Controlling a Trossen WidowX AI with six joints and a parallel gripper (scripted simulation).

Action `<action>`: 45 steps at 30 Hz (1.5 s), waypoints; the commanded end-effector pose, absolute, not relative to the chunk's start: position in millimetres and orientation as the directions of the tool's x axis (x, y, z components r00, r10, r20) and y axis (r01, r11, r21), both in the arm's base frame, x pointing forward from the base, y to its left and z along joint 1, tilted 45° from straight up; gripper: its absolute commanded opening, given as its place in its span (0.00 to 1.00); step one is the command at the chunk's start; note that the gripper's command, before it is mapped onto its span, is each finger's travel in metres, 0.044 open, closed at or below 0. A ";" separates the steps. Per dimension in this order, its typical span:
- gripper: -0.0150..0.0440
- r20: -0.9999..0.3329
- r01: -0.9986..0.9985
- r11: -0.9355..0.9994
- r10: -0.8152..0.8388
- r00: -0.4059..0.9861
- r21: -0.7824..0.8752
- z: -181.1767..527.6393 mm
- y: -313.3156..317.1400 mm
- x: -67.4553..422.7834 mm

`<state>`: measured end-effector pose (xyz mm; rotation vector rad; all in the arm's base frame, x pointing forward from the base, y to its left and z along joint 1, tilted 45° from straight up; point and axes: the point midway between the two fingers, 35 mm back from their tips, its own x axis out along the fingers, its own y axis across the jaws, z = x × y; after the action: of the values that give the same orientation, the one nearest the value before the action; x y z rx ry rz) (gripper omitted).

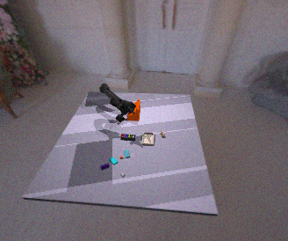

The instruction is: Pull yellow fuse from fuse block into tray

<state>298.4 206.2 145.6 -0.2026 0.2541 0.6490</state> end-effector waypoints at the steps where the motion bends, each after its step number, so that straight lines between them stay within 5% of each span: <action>1: 0.77 -0.308 -0.613 0.784 0.561 0.768 -0.102 143.2 205.6 299.6; 10: 0.37 -0.802 -0.244 0.962 0.047 0.595 -0.124 39.1 150.2 323.6; 12: 0.37 -0.861 -0.144 0.965 -0.123 0.493 -0.220 21.5 127.2 319.3; 20: 0.37 -0.719 -0.003 0.723 -0.687 0.099 -0.691 14.1 45.8 295.1; 45: 0.37 -0.711 -0.005 0.714 -0.697 0.093 -0.700 7.6 39.3 300.6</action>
<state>300.6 42.5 9.6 -0.6224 1.3988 -0.5656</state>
